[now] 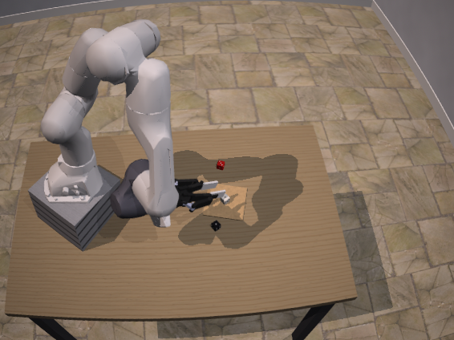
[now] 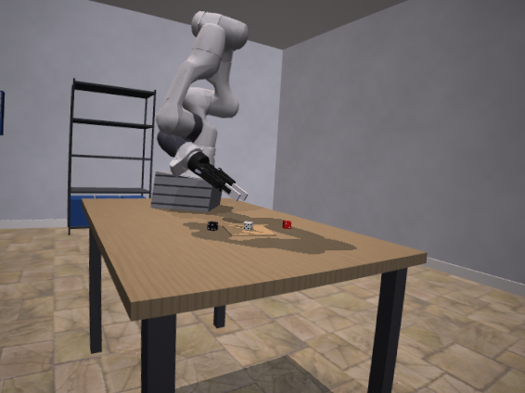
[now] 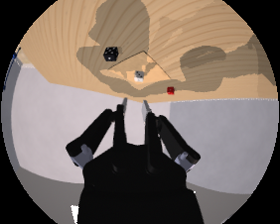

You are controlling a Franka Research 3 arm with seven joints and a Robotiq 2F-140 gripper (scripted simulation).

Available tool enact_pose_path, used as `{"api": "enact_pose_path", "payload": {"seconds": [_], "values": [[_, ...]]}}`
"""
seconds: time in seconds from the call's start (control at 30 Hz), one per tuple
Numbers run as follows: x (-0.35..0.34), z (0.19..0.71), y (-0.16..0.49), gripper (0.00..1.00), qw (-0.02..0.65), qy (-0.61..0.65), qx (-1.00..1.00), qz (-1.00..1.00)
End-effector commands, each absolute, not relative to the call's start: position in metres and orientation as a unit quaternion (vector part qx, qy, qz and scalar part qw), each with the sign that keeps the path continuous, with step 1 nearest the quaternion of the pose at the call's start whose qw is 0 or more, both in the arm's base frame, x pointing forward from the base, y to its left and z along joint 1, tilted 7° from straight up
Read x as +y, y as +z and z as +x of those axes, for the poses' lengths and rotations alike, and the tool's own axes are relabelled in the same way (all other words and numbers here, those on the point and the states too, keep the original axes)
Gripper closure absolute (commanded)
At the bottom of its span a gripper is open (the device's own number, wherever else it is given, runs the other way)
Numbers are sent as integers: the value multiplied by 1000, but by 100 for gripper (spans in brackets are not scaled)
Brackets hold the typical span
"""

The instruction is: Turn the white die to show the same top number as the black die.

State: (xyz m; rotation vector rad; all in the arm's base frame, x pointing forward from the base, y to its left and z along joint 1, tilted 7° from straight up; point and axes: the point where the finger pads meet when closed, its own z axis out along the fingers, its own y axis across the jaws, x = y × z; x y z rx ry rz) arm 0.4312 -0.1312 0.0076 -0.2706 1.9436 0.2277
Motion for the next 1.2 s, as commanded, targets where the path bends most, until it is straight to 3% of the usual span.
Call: {"api": "enact_pose_path", "payload": {"seconds": [0.0,0.2,0.37,0.53,1.17], "values": [[-129,432,7,75,533,101,832,-111],[-126,442,14,75,452,91,879,-120],[-126,443,16,75,439,89,886,-121],[-124,450,22,75,380,80,913,-126],[-120,464,33,75,255,65,955,-136]]}}
